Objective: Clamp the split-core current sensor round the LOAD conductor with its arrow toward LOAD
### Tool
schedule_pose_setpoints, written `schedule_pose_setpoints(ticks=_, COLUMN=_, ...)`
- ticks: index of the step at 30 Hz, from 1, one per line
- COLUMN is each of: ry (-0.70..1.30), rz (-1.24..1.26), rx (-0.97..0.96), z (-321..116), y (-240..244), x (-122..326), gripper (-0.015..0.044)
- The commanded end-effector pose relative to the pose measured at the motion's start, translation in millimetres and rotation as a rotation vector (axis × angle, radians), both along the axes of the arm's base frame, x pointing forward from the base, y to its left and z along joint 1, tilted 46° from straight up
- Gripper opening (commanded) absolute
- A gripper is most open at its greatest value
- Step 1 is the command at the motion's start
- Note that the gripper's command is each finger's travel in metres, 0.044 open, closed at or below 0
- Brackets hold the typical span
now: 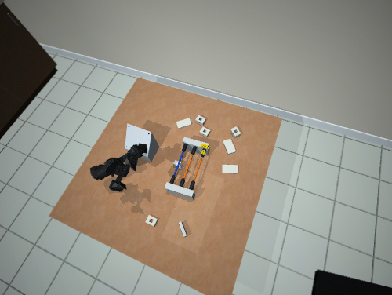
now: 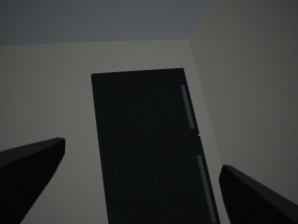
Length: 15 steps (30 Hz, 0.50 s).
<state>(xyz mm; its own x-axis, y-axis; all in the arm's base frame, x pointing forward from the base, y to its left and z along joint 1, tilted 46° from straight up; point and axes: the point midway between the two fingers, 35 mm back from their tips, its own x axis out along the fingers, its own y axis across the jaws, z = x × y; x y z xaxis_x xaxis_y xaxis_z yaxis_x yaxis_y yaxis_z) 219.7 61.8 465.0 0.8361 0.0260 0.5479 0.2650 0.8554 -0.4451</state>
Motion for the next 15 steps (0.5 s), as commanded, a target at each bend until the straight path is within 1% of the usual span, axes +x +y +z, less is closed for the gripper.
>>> schedule_pose_setpoints(ticks=1, ry=0.211, rz=0.095, rx=0.132, z=-56, y=-11, x=51, gripper=0.0440)
schedule_pose_setpoints(ticks=6, ry=0.374, rz=0.134, rx=0.307, z=-99, y=-33, x=79, gripper=0.0440)
schedule_pose_setpoints(ticks=10, ry=0.505, rz=0.146, rx=0.499, z=-136, y=-58, x=94, gripper=0.0440)
schedule_pose_setpoints(ticks=12, ry=0.524, rz=0.146, rx=0.531, z=-142, y=-62, x=96, gripper=0.0440)
schedule_pose_setpoints(ticks=15, ry=0.524, rz=0.146, rx=0.531, z=-142, y=-62, x=96, gripper=0.0440)
